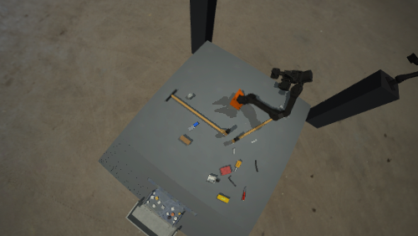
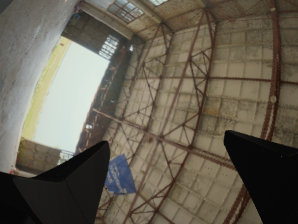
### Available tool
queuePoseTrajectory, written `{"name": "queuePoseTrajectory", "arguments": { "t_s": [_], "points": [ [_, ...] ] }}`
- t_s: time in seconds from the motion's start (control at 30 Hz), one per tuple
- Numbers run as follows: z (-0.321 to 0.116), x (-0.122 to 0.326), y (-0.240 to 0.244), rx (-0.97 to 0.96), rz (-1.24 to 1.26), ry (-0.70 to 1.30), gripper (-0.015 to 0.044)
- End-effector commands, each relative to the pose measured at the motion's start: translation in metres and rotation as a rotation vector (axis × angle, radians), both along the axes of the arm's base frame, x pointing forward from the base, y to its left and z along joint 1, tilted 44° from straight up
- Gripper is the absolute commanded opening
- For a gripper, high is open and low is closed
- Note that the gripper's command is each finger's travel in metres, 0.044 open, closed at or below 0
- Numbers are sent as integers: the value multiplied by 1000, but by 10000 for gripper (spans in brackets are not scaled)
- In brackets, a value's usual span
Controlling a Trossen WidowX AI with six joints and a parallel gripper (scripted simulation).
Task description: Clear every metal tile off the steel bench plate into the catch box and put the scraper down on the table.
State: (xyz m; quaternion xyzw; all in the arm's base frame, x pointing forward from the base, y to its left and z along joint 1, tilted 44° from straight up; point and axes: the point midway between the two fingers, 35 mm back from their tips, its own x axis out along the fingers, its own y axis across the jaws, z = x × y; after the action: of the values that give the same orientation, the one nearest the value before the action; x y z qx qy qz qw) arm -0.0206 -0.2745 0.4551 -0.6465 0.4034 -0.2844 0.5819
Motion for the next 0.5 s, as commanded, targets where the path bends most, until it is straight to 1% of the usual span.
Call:
{"name": "queuePoseTrajectory", "arguments": {
  "t_s": [0.0,0.03,0.47],
  "points": [
    [0,0,0,0,0,0,426],
    [1,0,-1,0,0,0,440],
    [23,-4,-17,2,0,1,440]
  ]
}}
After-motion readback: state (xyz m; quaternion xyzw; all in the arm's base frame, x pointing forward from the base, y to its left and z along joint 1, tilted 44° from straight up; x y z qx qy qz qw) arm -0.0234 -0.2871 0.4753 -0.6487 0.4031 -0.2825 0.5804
